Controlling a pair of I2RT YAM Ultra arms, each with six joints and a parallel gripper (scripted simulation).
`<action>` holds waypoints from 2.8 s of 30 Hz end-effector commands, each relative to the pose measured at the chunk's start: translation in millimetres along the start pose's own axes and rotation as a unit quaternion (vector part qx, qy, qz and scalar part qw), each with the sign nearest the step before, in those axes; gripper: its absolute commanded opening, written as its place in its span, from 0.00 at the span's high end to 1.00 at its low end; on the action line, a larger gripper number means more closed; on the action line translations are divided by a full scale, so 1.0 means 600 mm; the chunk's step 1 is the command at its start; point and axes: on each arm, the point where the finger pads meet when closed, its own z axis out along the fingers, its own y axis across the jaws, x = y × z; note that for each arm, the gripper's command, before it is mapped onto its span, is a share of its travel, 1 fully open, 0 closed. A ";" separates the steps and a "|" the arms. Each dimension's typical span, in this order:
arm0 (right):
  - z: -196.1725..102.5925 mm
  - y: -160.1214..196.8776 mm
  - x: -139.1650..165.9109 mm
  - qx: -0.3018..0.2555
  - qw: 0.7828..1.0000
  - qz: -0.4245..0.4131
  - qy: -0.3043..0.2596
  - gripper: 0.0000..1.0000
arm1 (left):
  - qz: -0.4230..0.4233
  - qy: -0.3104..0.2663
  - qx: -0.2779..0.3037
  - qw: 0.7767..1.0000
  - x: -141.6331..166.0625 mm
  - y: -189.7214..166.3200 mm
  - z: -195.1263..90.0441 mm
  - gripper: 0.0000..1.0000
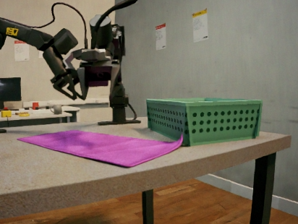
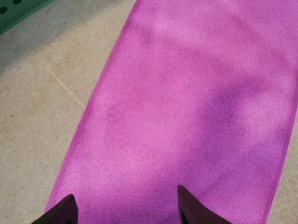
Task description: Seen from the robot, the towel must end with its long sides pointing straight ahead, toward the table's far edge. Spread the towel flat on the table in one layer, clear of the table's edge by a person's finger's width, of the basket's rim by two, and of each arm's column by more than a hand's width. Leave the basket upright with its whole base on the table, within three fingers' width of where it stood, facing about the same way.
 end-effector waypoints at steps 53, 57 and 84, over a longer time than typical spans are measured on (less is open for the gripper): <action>-0.018 -0.017 0.030 0.011 0.999 0.032 0.021 0.66 | 0.028 0.024 0.015 0.999 0.023 -0.020 -0.027 0.66; -0.027 -0.035 0.082 0.022 0.994 0.079 0.067 0.66 | 0.076 0.066 0.033 0.994 0.067 -0.043 -0.054 0.66; -0.071 -0.118 0.303 0.042 0.957 0.220 0.186 0.66 | 0.320 0.287 0.116 0.895 0.338 -0.179 -0.220 0.66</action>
